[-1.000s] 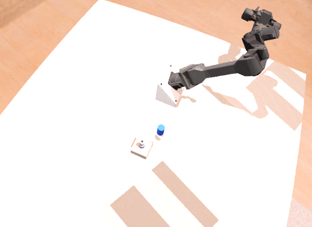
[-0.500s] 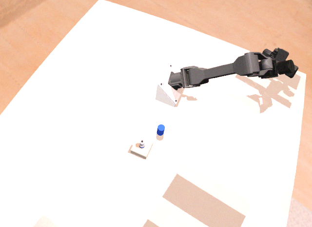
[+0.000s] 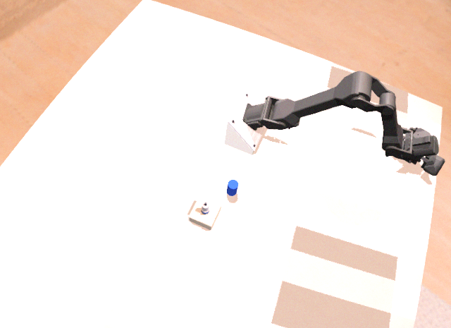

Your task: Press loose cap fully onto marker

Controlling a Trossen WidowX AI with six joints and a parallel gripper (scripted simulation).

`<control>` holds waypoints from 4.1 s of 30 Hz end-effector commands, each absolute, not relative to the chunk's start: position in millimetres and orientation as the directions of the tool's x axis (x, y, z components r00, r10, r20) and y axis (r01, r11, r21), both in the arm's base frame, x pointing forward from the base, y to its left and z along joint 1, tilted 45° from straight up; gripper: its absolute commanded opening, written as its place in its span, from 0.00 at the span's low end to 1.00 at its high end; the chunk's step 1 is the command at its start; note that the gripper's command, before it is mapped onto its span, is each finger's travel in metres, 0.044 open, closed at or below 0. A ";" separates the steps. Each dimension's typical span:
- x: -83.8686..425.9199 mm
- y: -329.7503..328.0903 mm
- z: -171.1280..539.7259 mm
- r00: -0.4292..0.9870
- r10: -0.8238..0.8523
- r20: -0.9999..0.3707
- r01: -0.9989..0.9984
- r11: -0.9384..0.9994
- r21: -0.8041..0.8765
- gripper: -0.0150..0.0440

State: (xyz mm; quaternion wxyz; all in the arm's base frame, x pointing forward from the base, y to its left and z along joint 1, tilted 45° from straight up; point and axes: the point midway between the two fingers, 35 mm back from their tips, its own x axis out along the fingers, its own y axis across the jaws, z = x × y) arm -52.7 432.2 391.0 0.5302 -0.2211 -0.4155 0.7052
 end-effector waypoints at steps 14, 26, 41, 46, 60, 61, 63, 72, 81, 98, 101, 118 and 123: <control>192.1 379.5 384.3 0.248 0.969 -0.003 -0.646 0.163 -0.745 0.68; 316.0 285.3 325.6 0.558 0.806 -0.199 -0.667 0.293 -0.685 0.68; 371.2 98.6 167.6 0.522 0.482 -0.704 -0.832 0.470 -0.295 0.68; 347.1 33.8 125.3 0.395 0.432 -0.811 -0.801 0.594 -0.074 0.68; 218.0 -72.5 76.1 0.147 0.667 -0.731 -0.315 0.732 0.604 0.68; 214.1 -73.9 76.3 0.150 0.679 -0.718 -0.296 0.724 0.623 0.68; 212.8 -74.4 76.5 0.151 0.684 -0.714 -0.289 0.721 0.629 0.68; 219.4 -53.3 59.7 0.152 0.684 -0.714 -0.289 0.721 0.629 0.68; 222.3 -38.4 44.5 0.152 0.685 -0.713 -0.290 0.720 0.630 0.68; 226.9 -24.6 28.4 0.153 0.683 -0.714 -0.289 0.722 0.629 0.68; 227.7 -21.4 24.9 0.153 0.683 -0.714 -0.290 0.722 0.629 0.68; 230.6 -2.5 6.5 0.153 0.686 -0.711 -0.291 0.719 0.631 0.68; 230.3 -1.8 5.8 0.153 0.686 -0.711 -0.291 0.719 0.631 0.55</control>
